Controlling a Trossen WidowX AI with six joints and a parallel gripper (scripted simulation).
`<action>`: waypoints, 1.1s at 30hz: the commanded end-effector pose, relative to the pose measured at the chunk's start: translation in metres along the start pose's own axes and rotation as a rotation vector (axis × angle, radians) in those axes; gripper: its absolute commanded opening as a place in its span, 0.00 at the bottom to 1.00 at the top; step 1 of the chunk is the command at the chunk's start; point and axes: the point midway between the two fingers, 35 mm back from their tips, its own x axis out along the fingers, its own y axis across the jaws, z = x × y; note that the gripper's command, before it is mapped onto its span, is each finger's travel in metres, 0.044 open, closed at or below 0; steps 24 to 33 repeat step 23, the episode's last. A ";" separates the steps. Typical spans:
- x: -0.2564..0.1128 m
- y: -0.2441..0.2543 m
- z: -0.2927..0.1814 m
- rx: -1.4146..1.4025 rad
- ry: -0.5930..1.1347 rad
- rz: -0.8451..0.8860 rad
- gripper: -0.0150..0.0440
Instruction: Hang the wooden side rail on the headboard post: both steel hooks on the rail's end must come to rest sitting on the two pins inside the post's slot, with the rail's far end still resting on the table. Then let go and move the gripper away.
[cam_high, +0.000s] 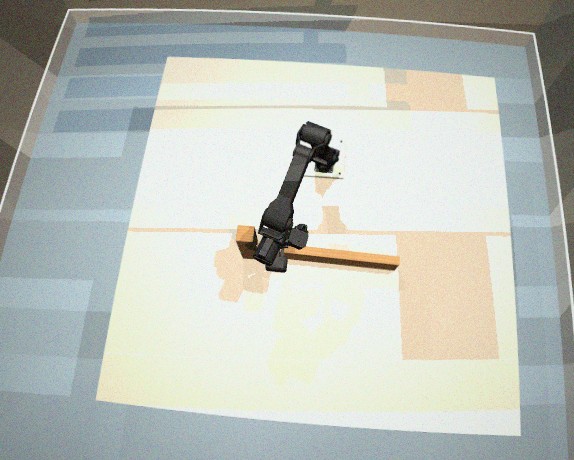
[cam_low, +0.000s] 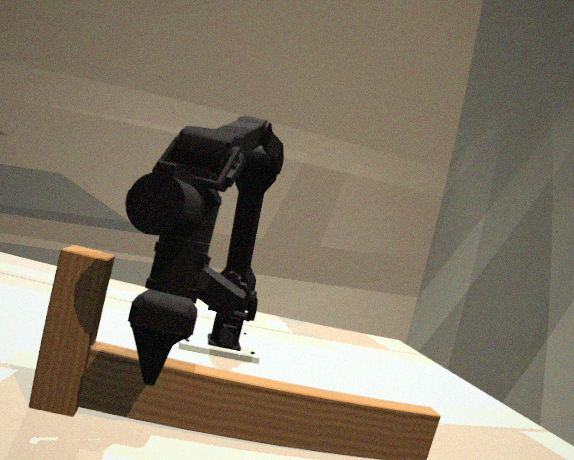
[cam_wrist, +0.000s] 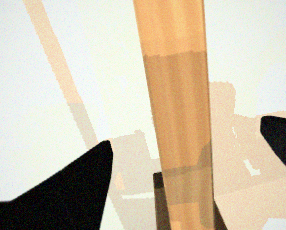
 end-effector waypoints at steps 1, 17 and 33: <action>-0.003 0.001 0.002 0.001 0.002 0.007 1.00; -0.003 0.000 0.027 -0.007 -0.001 0.004 1.00; -0.003 0.000 0.027 -0.007 -0.001 0.004 1.00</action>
